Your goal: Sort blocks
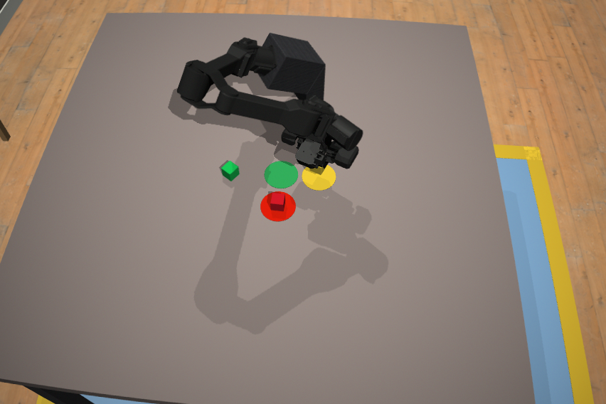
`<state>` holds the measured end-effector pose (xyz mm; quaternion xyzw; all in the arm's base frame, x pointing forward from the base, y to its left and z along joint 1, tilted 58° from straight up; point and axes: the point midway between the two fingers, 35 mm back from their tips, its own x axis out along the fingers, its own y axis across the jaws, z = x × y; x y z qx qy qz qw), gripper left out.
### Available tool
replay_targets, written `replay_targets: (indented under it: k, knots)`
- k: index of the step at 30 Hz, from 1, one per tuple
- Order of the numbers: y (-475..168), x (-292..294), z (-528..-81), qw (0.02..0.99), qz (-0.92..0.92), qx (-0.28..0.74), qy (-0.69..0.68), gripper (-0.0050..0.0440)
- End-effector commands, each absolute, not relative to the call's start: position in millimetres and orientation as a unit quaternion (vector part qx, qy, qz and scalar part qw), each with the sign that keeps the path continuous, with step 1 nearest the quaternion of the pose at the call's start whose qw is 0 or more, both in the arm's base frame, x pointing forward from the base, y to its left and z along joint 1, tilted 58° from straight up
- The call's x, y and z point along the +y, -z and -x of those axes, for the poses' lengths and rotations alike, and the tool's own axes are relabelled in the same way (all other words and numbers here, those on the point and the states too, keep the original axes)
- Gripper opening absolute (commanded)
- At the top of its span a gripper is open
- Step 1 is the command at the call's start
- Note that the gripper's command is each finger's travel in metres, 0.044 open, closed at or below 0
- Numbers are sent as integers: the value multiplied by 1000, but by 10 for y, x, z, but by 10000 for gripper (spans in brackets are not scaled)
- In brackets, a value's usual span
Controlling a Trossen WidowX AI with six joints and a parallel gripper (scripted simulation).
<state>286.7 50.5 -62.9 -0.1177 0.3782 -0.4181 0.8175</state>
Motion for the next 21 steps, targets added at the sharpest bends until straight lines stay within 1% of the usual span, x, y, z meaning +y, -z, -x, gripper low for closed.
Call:
replay_targets:
  k: [1,21]
  knots:
    - [622,513,-2885,819,116,376,416,105]
    - [753,355,-2954,818,118,379,416,105]
